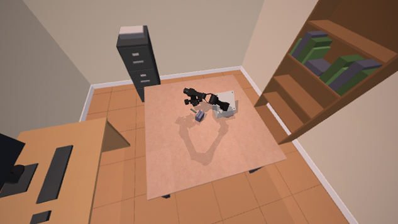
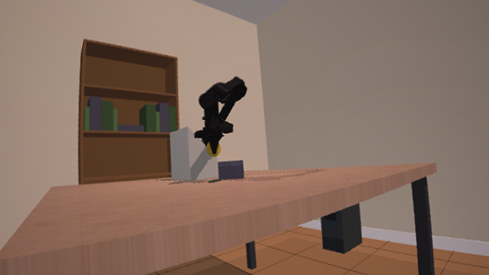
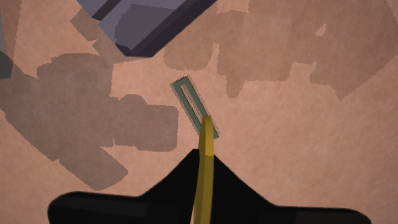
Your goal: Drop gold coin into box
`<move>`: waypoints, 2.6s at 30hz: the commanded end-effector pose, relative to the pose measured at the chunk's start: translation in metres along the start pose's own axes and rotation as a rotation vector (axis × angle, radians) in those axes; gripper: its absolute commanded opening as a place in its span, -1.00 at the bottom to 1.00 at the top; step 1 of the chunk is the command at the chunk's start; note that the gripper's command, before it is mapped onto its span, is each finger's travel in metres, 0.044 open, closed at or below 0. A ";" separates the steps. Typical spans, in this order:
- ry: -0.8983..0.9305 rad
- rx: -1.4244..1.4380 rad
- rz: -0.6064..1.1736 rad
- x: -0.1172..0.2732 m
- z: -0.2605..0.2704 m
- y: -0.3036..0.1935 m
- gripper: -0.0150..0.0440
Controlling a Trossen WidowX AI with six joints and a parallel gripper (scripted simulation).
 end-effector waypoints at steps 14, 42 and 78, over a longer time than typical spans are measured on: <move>0.000 -0.576 0.003 0.001 -0.005 -0.001 -0.49; 0.000 -0.802 0.003 0.004 0.003 0.039 -0.49; 0.005 -0.803 -0.001 0.000 0.038 0.114 -0.48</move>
Point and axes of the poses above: the point midway between the two fingers, 35 mm back from their tips, its own x axis back along the fingers, its own z axis across the jaws, y = z × x, the point moved 2 cm from there along x, back along the fingers, and after that the axes turned 3 degrees about x, right-handed, at the moved point
